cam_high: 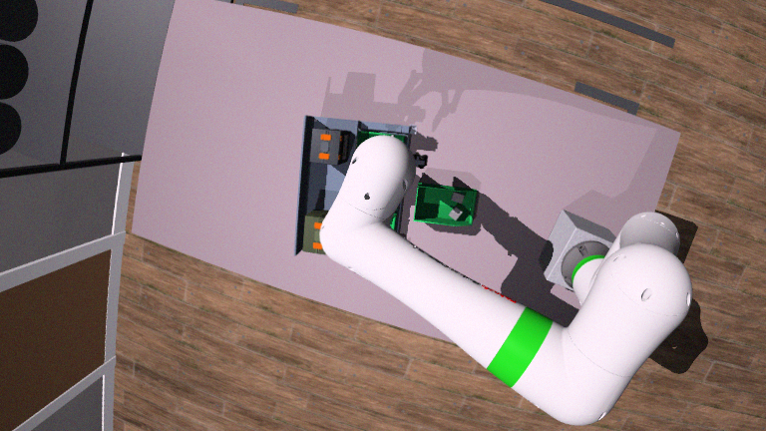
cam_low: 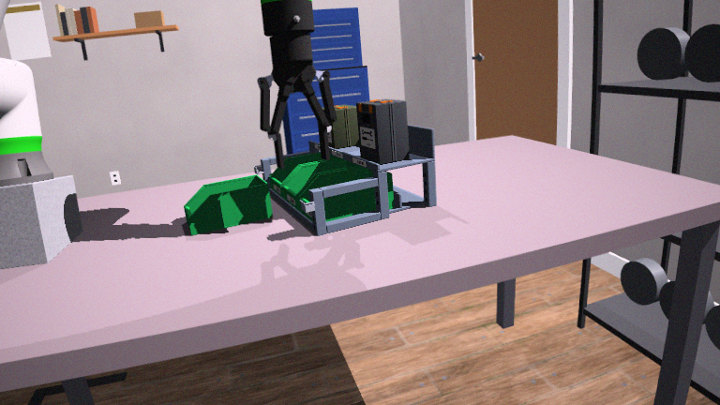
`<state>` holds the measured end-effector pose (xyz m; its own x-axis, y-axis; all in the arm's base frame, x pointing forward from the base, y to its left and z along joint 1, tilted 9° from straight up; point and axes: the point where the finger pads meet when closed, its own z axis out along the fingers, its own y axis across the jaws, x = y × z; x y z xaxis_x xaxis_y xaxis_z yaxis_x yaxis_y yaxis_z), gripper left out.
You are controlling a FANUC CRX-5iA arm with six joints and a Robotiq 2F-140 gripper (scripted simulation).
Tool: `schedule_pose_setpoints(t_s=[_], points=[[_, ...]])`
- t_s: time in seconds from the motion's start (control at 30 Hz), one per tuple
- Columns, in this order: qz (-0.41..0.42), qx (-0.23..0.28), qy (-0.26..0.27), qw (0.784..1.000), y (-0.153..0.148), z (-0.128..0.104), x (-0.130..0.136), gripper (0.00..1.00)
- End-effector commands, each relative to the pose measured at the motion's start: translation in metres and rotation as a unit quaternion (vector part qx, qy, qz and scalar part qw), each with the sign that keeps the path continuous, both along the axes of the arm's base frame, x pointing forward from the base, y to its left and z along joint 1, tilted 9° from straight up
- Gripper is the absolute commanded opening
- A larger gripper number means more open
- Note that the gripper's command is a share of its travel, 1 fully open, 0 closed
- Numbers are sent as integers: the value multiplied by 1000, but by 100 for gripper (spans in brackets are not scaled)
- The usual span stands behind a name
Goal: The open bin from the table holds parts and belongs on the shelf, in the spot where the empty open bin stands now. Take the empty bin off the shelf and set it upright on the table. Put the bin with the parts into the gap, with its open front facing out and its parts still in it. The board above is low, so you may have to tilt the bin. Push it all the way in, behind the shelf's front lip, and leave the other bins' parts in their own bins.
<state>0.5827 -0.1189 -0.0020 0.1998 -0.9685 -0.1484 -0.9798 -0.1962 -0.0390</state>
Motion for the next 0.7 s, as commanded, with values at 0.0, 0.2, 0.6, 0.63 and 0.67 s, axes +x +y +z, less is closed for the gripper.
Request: schedule_pose_setpoints(t_s=[0.0, 0.2, 0.6, 0.63, 0.67], points=[[0, 0, -1, 1000, 0, 1, 1, 62], [0, 0, -1, 1000, 0, 1, 1, 62], [0, 0, -1, 1000, 0, -5, 1, 62], [0, 0, -1, 1000, 1, -6, 1, 62], [0, 0, -1, 1000, 1, -7, 1, 62]])
